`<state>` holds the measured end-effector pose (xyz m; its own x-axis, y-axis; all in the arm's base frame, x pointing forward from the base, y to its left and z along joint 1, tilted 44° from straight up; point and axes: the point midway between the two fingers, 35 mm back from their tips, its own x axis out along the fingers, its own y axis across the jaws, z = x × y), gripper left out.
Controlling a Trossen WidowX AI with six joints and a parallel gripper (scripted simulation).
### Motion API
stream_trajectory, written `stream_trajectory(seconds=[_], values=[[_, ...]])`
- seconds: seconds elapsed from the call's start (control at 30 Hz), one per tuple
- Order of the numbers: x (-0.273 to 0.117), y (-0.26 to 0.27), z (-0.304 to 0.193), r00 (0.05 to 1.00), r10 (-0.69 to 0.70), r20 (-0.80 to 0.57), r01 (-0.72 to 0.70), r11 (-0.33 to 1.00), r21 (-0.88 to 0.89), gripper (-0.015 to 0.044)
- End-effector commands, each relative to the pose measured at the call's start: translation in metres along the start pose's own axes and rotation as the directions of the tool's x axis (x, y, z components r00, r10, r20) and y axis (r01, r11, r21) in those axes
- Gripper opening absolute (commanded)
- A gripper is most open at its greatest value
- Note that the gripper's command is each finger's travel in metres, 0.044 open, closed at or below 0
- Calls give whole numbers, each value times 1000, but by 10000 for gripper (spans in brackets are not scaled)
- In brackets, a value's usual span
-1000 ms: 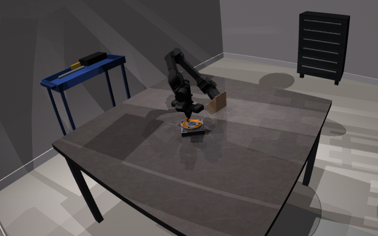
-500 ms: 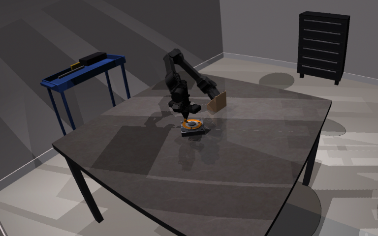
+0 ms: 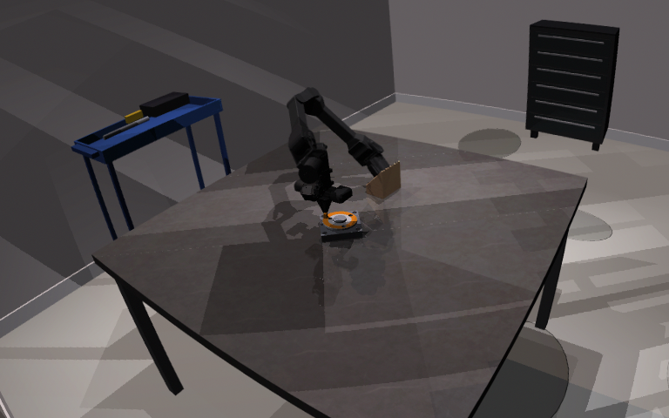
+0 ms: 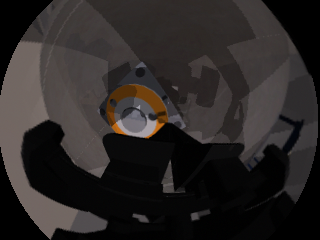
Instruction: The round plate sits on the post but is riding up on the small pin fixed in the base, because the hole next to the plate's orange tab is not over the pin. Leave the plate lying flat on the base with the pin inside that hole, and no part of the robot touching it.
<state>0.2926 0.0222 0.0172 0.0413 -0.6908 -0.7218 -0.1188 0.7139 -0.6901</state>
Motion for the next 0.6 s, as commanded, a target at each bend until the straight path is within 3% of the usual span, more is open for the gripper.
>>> stream_trajectory(seconds=[0.0,0.57], values=[[0,1,7,1000,-1,7,1,1000,-1,0],[-1,4,18,1000,-1,8,1,1000,0,0]])
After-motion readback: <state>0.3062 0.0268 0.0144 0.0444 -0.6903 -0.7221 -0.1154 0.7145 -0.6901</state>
